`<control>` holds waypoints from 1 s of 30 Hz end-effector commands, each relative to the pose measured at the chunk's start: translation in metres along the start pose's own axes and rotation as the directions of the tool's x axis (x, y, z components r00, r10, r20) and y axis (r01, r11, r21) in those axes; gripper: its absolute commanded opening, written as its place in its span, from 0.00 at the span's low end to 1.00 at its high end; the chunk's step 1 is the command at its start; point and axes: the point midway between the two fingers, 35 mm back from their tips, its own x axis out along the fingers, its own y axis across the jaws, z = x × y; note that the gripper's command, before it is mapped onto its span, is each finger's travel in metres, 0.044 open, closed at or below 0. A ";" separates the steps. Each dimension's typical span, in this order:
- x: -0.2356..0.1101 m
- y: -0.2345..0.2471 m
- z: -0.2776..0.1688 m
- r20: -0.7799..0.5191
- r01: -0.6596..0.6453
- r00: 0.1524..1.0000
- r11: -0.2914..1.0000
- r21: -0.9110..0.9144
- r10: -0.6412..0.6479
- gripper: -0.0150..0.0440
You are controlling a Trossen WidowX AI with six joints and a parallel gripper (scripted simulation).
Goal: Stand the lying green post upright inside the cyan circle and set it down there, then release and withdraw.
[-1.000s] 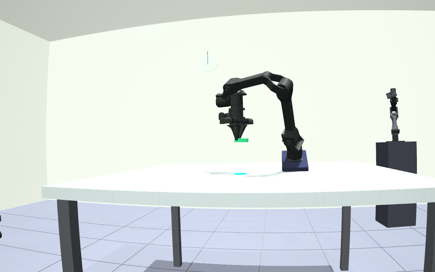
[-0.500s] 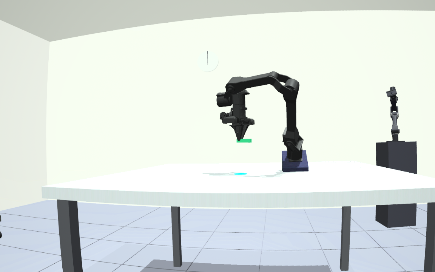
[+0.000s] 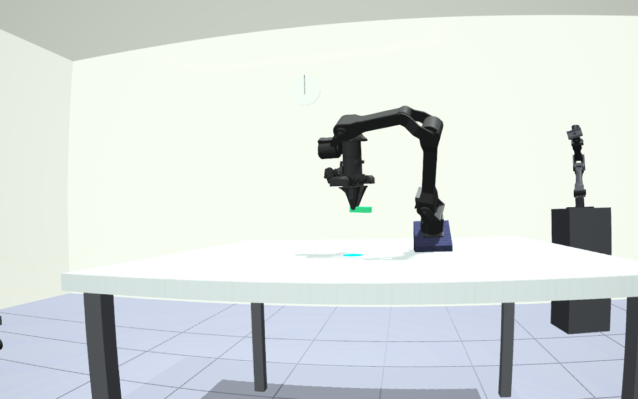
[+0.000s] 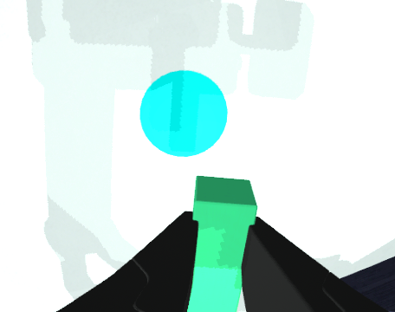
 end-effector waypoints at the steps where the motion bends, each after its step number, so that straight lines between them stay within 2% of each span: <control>1: 0.002 -0.001 -0.002 0.011 0.025 1.000 1.000 -0.003 -0.025 0.29; 30: 0.016 -0.009 -0.010 0.104 0.194 0.976 0.981 -0.033 -0.189 0.29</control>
